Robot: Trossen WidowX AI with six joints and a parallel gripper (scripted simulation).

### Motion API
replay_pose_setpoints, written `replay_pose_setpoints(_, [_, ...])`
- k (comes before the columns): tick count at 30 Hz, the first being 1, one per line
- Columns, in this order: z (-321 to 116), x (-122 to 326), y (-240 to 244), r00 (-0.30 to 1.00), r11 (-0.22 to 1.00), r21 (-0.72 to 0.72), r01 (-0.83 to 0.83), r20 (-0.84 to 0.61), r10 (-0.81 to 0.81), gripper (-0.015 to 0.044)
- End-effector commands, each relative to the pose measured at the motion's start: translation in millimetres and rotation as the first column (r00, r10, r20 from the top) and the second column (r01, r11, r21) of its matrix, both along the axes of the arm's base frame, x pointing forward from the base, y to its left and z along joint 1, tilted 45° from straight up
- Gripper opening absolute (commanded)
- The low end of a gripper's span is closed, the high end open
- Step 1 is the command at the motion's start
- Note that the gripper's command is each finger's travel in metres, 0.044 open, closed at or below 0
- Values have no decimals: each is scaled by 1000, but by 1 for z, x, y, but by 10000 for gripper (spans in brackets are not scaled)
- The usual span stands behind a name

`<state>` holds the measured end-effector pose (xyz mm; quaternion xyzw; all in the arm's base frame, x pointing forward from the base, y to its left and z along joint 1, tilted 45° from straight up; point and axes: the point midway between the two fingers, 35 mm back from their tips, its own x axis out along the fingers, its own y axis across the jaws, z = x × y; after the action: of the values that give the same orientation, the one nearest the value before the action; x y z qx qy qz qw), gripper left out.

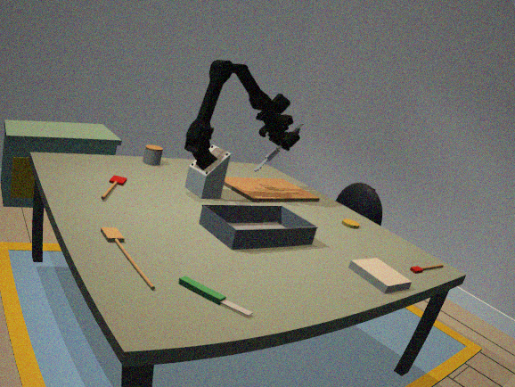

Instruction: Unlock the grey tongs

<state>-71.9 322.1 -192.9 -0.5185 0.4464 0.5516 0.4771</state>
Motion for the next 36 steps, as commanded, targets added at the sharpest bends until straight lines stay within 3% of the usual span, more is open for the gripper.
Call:
replay_pose_setpoints(1, [-4, -1, 5, 1000, 999, -48, -5, 4, 5, -150])
replay_pose_setpoints(36, [-16, 0, -2, 998, 883, -470, 11, 63, 21, -150])
